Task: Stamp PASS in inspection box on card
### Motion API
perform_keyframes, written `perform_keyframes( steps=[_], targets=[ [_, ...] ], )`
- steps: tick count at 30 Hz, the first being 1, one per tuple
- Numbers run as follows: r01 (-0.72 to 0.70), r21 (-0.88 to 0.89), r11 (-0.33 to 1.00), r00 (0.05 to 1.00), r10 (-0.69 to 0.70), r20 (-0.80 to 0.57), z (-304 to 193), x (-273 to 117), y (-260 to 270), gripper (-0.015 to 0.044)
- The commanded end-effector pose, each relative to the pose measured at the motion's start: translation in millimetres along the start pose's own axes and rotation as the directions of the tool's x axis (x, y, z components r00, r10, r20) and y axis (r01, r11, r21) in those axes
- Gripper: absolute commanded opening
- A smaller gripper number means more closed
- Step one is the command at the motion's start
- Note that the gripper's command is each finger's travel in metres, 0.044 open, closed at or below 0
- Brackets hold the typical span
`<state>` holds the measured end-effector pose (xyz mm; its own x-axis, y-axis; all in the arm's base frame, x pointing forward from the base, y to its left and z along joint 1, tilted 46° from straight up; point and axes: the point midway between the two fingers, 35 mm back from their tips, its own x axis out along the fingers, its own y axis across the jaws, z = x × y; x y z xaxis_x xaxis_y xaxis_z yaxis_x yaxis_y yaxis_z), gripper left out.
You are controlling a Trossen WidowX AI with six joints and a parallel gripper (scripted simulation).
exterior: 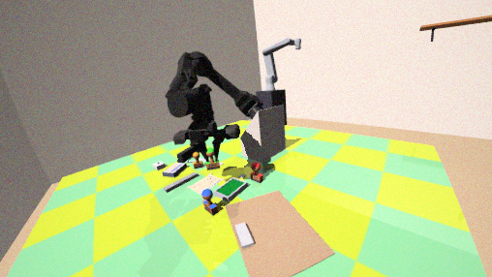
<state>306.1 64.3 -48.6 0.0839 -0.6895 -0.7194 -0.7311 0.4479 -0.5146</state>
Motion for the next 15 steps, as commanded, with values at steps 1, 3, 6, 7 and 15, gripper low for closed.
perform_keyframes(
  steps=[1,3,6,7,15],
  targets=[
    [0.005,-0.104,0.995,1.000,-0.005,-0.002,-5,-1,-8,0.0000],
    [0.004,-0.162,0.987,1.000,-0.005,-0.004,-7,-1,-11,0.0000],
    [0.004,-0.248,0.969,1.000,-0.005,-0.006,-10,-1,-17,0.0000],
    [0.004,-0.277,0.961,1.000,-0.006,-0.006,-11,-1,-19,0.0000],
    [0.000,-0.492,0.870,1.000,-0.007,-0.013,-21,-1,-33,0.0000]
  ],
)
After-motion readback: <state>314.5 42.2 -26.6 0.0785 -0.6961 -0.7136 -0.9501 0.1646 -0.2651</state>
